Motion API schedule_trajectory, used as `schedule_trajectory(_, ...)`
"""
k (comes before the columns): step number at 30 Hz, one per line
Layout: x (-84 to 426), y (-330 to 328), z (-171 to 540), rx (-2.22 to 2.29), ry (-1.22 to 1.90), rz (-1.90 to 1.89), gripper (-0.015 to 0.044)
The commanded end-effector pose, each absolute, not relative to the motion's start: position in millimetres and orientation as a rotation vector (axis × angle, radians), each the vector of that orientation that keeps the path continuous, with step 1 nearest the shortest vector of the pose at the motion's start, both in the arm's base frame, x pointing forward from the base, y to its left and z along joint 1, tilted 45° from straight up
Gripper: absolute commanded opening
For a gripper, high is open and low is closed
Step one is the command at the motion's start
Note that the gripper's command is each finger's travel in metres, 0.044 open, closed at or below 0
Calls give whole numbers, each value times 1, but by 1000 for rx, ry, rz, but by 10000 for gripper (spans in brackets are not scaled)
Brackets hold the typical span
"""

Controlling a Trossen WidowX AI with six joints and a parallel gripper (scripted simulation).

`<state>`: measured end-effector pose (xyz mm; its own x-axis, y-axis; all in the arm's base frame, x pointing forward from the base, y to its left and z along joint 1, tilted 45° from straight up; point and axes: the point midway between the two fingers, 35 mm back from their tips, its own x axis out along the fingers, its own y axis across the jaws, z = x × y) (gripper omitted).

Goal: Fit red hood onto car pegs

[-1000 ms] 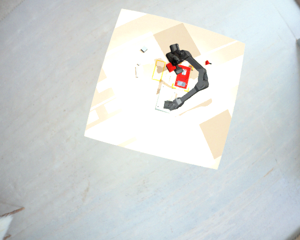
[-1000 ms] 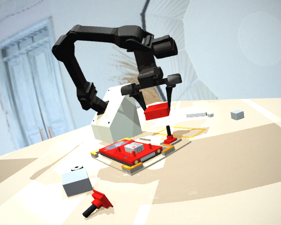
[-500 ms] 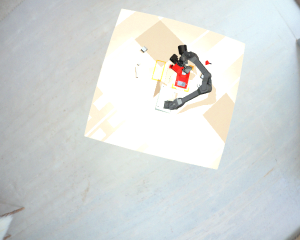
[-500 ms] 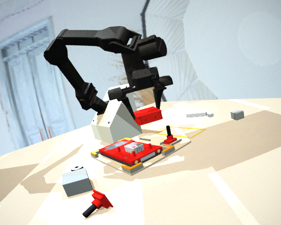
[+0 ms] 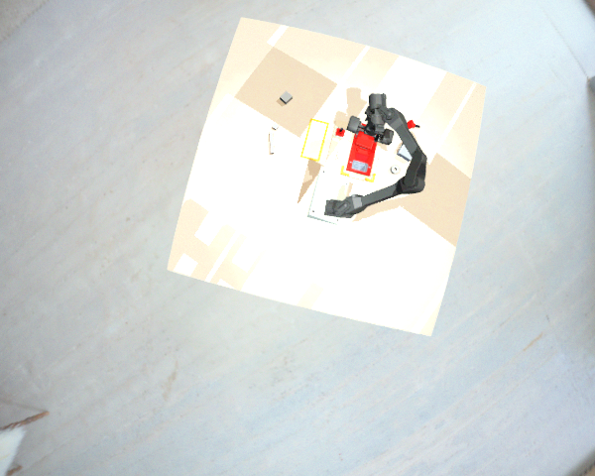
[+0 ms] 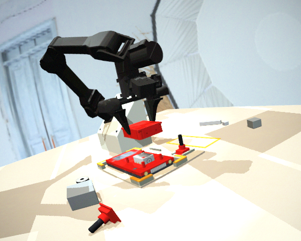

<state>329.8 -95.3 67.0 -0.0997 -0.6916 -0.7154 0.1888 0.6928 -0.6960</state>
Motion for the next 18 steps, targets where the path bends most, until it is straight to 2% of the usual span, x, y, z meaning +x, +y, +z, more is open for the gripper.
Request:
schedule_trajectory(1,327,-104,77,-501,1530,-726,0)
schedule_trajectory(18,324,-133,47,-502,1530,-727,0)
